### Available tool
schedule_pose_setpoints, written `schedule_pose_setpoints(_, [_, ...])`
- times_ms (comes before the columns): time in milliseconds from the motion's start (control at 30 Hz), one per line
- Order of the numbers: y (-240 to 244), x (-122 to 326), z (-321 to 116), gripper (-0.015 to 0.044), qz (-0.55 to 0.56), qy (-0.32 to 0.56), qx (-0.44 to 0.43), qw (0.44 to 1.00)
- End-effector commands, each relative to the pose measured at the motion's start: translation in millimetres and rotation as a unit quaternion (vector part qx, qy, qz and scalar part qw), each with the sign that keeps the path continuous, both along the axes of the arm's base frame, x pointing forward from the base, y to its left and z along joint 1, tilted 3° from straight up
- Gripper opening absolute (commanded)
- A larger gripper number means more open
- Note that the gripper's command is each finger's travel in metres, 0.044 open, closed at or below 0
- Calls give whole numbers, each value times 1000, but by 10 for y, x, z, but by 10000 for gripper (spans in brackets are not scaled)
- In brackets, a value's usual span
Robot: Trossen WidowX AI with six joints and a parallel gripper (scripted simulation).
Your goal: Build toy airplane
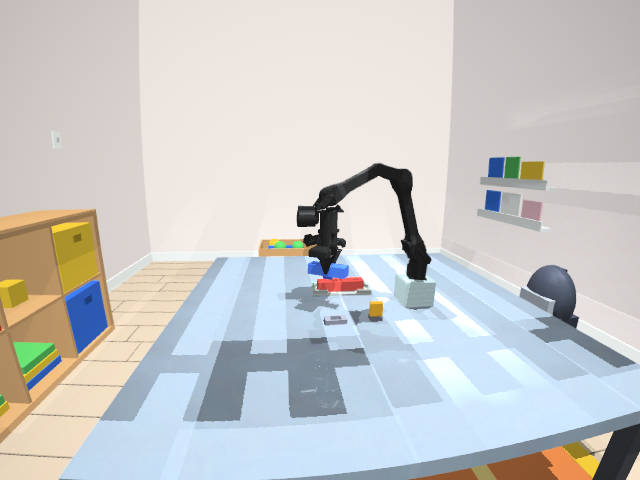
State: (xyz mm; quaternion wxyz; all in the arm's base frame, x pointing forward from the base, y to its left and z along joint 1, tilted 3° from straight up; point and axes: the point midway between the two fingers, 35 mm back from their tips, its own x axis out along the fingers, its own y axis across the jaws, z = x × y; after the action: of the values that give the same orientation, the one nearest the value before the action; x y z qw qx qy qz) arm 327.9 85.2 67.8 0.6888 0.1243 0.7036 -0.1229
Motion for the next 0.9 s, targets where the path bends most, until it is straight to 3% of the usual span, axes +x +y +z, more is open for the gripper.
schedule_pose_setpoints(0, [-117,16,-12,0,-35,-2,-3,999])
schedule_pose_setpoints(867, [-946,-18,-155,0,-282,-4,-11,959])
